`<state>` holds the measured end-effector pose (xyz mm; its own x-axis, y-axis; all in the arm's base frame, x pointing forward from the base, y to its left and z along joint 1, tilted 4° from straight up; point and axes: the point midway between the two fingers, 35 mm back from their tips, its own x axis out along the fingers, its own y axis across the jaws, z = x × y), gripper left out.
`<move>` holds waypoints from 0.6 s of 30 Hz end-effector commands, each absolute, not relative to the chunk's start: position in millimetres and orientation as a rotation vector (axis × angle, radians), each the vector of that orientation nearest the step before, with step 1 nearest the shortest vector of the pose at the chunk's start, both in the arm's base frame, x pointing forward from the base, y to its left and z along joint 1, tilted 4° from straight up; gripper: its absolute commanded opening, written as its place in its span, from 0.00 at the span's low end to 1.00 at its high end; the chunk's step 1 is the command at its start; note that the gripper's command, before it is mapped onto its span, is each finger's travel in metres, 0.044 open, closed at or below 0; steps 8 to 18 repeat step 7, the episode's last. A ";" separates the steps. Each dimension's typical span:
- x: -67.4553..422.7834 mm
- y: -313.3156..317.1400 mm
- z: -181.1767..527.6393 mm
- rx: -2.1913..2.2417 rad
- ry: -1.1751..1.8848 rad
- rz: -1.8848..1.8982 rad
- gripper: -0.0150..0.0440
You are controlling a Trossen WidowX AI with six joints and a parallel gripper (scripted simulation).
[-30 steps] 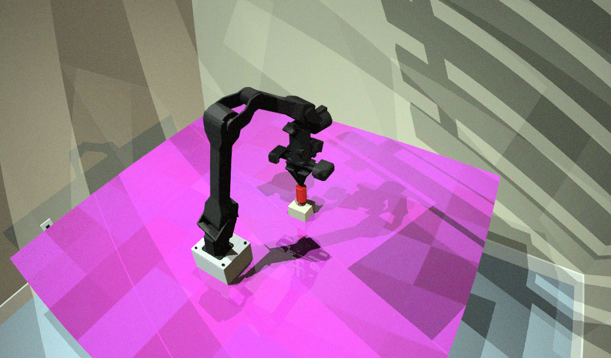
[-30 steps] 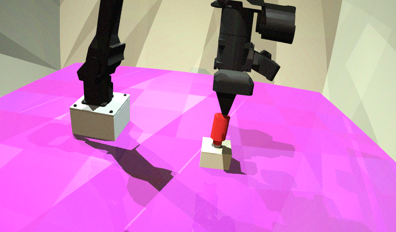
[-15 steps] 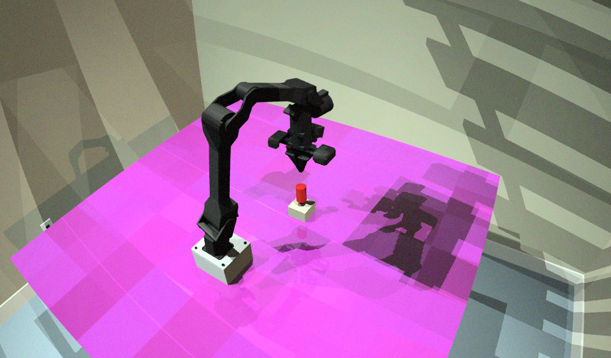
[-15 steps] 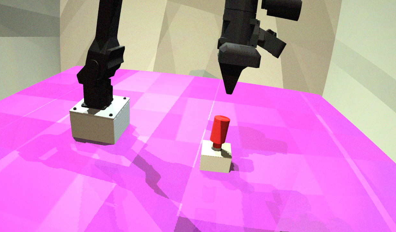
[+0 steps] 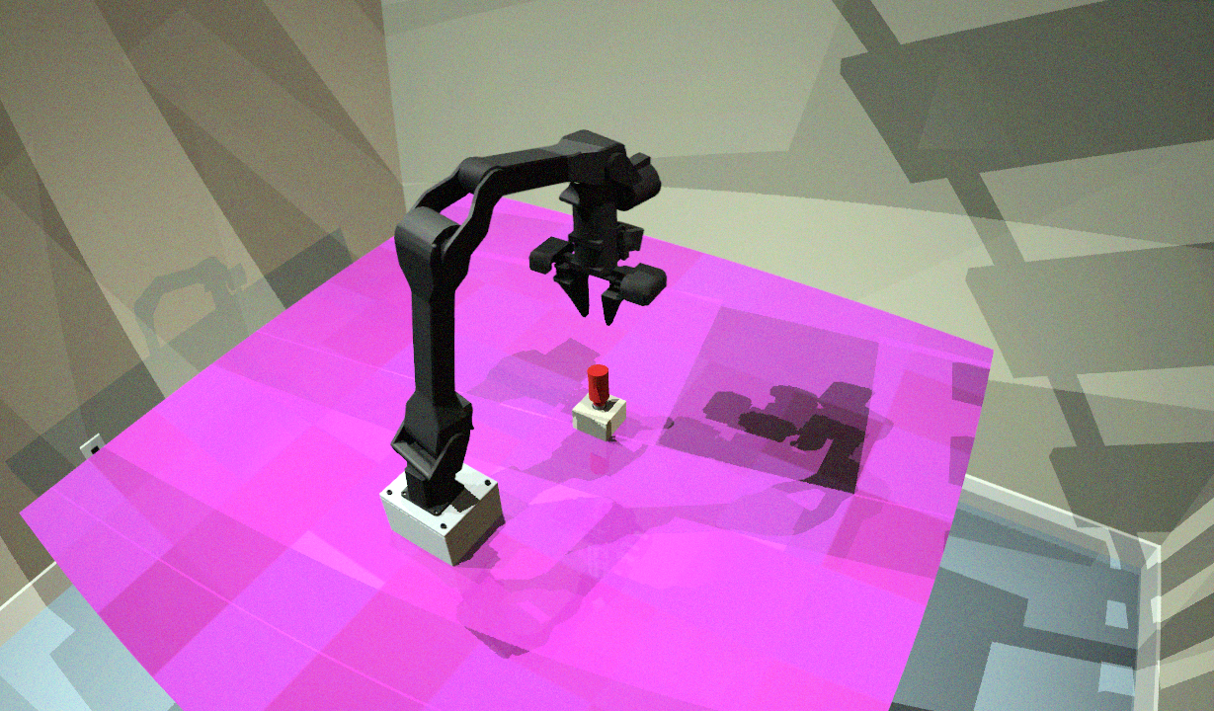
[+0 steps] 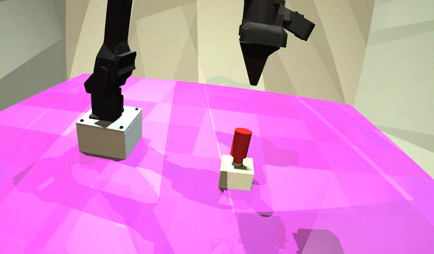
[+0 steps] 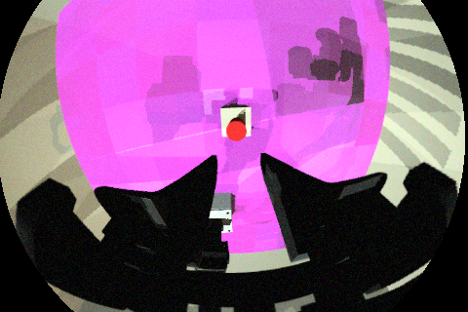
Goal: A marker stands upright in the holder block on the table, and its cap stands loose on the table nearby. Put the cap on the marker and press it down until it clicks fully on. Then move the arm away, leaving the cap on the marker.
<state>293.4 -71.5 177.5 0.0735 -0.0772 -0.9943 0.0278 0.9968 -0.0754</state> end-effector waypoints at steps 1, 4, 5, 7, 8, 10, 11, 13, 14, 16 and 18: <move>293.4 -71.7 179.4 -0.037 1.494 -0.084 0.74; 293.4 -71.7 179.4 -0.037 1.494 -0.084 0.88; 293.4 -71.7 179.4 -0.037 1.494 -0.084 0.92; 293.4 -71.7 179.4 -0.037 1.494 -0.084 1.00; 293.4 -71.7 179.4 -0.037 1.494 -0.084 1.00; 293.4 -71.7 179.4 -0.037 1.494 -0.084 1.00; 293.4 -71.7 179.4 -0.037 1.494 -0.084 1.00; 293.4 -71.7 179.4 -0.037 1.494 -0.084 1.00; 293.4 -71.7 179.4 -0.037 1.494 -0.084 1.00; 293.4 -71.7 179.4 -0.037 1.494 -0.084 1.00; 293.4 -71.7 179.4 -0.037 1.494 -0.084 1.00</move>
